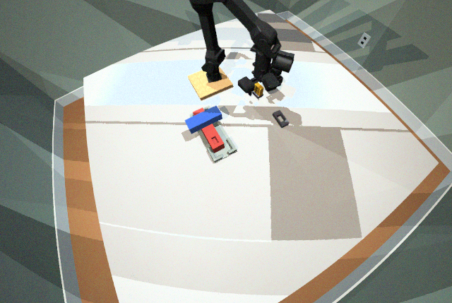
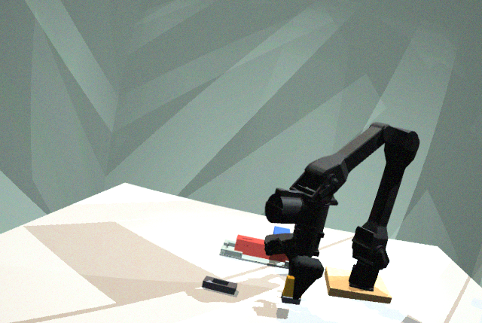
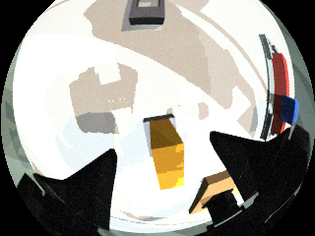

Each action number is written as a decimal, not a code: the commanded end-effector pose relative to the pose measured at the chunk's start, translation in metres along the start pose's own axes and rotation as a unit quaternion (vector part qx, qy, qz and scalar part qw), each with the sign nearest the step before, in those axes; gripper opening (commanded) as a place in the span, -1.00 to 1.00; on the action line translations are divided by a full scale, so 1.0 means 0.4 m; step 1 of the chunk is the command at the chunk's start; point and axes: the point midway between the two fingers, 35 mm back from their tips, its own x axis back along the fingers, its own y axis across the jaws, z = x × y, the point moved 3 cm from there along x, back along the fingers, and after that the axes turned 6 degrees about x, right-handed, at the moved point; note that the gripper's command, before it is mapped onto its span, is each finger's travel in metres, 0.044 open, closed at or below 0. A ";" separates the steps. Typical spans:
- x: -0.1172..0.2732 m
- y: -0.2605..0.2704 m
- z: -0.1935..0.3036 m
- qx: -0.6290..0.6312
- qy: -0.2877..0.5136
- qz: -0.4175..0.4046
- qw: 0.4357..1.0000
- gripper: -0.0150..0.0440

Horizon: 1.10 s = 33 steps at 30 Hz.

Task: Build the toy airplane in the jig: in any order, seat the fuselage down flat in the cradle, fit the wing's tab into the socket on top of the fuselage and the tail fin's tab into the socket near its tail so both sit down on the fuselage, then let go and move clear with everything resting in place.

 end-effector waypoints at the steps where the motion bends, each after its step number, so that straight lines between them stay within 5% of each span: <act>1: -0.009 0.000 0.001 -0.002 0.001 -0.001 1.000 0.91; 15: -0.009 0.000 0.001 -0.002 0.001 -0.001 1.000 -0.33; 33: 0.031 -0.006 -0.030 -0.001 -0.036 0.002 0.999 -0.49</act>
